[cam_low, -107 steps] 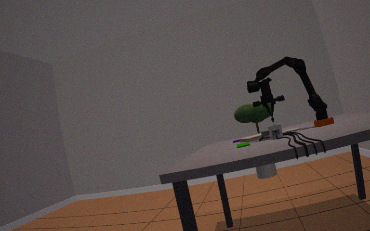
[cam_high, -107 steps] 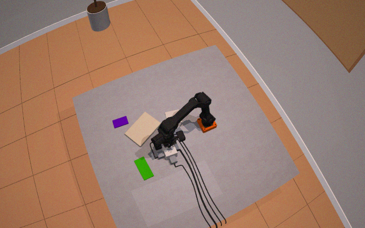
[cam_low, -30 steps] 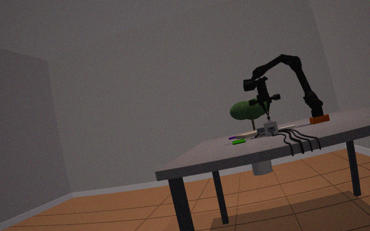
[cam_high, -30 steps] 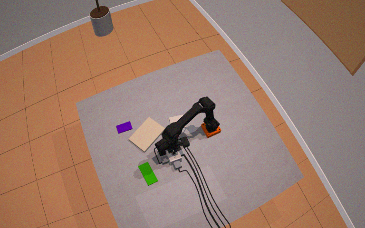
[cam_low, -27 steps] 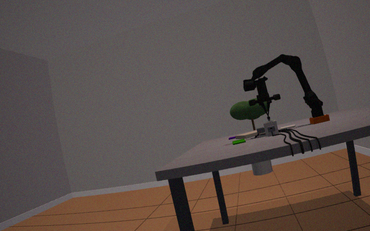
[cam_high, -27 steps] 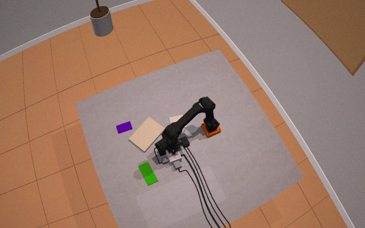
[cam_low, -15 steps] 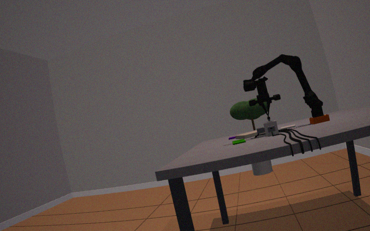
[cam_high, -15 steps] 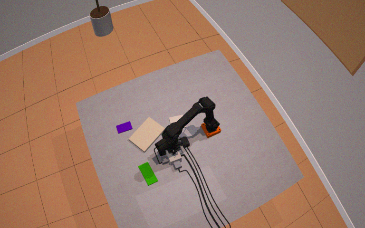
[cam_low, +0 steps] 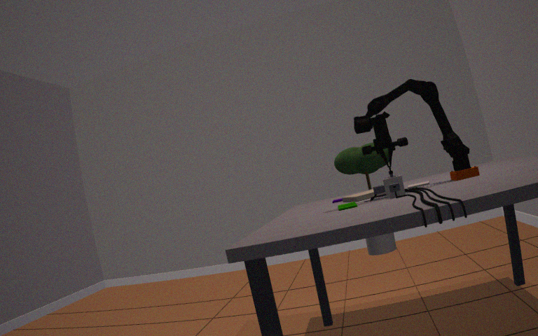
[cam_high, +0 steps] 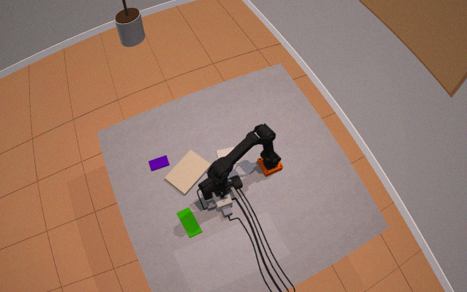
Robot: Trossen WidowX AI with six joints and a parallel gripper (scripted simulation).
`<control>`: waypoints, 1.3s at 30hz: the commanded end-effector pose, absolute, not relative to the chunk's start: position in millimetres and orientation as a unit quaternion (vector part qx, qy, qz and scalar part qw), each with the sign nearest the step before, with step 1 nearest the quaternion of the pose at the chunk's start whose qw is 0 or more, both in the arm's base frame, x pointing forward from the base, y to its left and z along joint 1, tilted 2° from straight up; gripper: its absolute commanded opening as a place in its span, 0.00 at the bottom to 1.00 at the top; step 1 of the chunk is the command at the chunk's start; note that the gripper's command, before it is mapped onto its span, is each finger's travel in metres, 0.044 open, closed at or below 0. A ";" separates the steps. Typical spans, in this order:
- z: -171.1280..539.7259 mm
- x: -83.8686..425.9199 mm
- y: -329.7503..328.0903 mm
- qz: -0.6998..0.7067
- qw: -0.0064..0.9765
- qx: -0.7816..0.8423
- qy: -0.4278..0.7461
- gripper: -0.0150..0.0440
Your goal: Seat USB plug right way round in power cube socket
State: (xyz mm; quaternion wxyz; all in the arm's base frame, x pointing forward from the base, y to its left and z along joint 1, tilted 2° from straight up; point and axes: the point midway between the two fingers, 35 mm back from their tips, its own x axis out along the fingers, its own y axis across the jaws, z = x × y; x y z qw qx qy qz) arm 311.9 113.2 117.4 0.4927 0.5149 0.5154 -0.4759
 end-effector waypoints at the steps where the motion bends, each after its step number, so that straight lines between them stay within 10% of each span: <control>1: 116.4 311.8 113.6 -0.474 0.493 0.514 0.517 0.25; 39: 111.9 311.9 113.5 -0.474 0.493 0.514 0.517 0.25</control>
